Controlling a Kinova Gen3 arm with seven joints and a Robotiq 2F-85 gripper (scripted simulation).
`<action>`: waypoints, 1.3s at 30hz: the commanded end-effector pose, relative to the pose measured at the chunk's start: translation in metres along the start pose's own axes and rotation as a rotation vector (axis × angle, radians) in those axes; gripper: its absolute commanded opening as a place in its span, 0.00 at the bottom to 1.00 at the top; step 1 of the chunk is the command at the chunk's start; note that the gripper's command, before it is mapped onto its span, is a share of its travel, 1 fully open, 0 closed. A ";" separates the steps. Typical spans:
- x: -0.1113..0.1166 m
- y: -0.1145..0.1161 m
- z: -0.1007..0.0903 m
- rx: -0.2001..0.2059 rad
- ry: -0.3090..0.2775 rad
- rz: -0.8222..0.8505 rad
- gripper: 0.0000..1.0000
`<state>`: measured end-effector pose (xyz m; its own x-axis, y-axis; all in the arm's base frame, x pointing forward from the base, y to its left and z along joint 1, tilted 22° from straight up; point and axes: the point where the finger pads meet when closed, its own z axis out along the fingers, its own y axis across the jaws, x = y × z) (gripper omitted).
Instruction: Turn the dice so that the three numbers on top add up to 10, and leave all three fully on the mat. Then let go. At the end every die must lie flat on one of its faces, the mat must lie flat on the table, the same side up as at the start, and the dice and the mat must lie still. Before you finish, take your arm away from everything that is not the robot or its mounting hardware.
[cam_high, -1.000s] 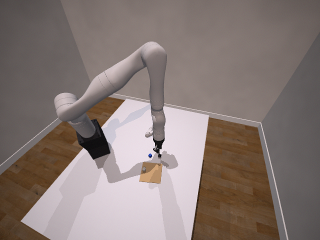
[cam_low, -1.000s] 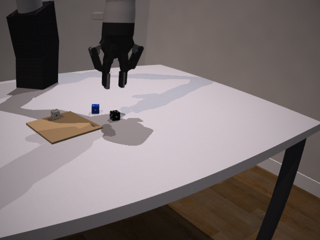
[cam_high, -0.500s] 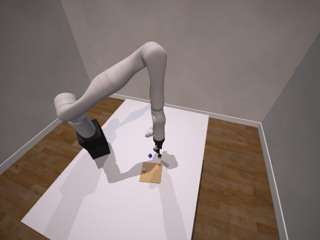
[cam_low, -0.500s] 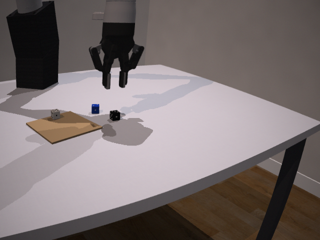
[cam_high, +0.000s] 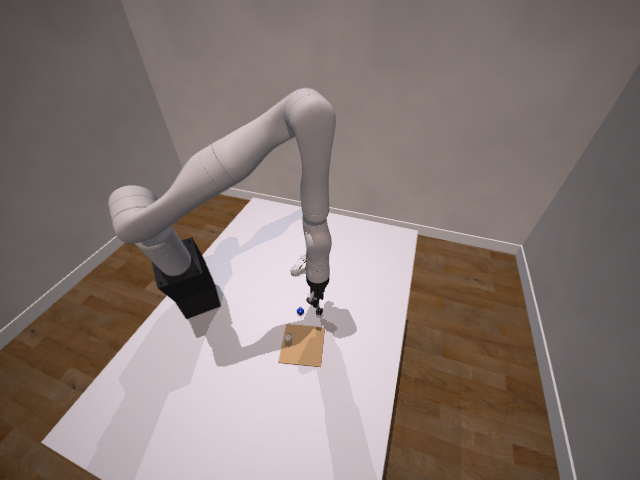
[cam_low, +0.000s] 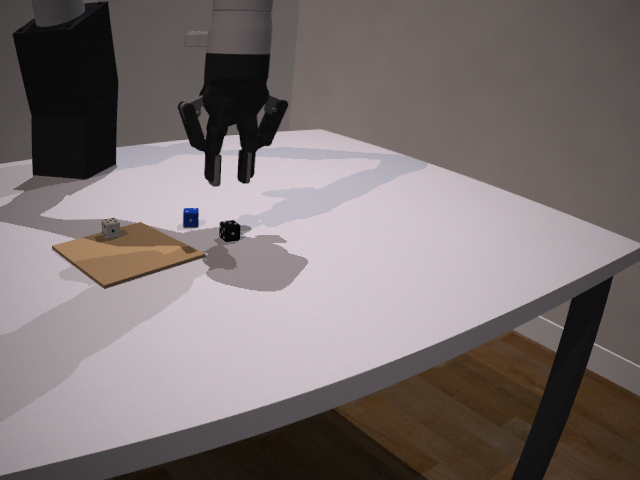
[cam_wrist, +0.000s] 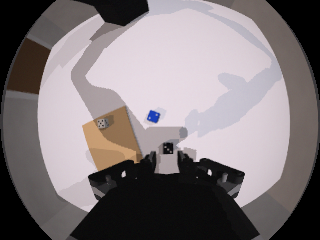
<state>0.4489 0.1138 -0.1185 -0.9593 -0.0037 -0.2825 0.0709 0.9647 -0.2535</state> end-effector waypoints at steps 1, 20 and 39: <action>-0.002 0.002 0.006 -0.005 -0.003 0.009 0.35; -0.002 0.003 0.032 -0.005 -0.003 0.009 0.35; -0.002 0.003 0.040 -0.005 -0.003 0.009 0.35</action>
<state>0.4594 0.1030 -0.1545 -0.9595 -0.0013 -0.2818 0.0735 0.9642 -0.2547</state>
